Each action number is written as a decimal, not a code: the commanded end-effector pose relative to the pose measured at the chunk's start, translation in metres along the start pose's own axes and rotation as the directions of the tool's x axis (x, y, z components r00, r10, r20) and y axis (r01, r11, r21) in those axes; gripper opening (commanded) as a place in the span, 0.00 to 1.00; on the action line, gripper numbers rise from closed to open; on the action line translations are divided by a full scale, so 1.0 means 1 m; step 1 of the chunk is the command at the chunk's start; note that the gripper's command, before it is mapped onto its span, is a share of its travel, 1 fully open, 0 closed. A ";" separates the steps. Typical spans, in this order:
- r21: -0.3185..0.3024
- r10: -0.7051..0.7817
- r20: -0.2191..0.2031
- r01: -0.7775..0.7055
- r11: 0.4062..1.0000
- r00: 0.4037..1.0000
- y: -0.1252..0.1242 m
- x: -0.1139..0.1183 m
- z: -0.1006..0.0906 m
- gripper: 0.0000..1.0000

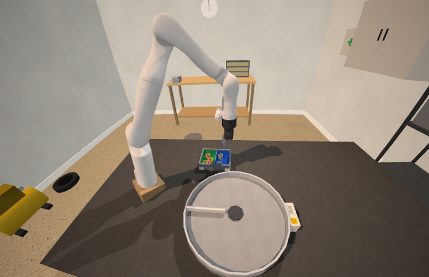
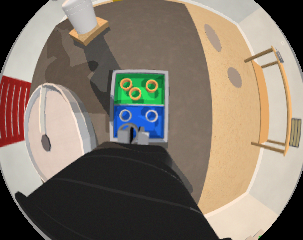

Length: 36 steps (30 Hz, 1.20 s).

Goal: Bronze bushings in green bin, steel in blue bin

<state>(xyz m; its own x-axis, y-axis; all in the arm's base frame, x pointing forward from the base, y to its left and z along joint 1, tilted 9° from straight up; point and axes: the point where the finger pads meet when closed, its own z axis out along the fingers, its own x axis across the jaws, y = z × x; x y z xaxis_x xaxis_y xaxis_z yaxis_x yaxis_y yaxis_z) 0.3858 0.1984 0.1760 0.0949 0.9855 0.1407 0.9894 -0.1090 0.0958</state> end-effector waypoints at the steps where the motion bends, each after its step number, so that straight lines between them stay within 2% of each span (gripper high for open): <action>1: 0.003 -0.007 0.006 0.007 1.000 1.000 0.001 0.002 0.003 0.00; 16: 0.003 -0.007 0.005 0.007 1.000 1.000 0.001 0.002 0.003 0.00; 21: 0.003 -0.007 0.005 0.007 1.000 1.000 0.001 0.002 0.029 0.00; 26: 0.003 -0.007 0.005 0.007 1.000 1.000 0.001 0.002 0.029 0.00; 31: 0.003 -0.007 0.005 0.007 1.000 1.000 0.001 0.002 0.055 0.00; 34: 0.003 -0.007 0.005 0.007 1.000 1.000 0.001 0.002 0.055 0.00; 36: 0.003 -0.007 0.005 0.007 1.000 1.000 0.001 0.002 0.065 0.00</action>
<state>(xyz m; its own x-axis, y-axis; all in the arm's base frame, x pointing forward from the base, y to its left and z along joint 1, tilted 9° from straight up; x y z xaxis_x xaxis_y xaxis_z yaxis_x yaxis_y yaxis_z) 0.3944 0.2105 0.1225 0.0843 0.9861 0.1435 0.9897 -0.0996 0.1028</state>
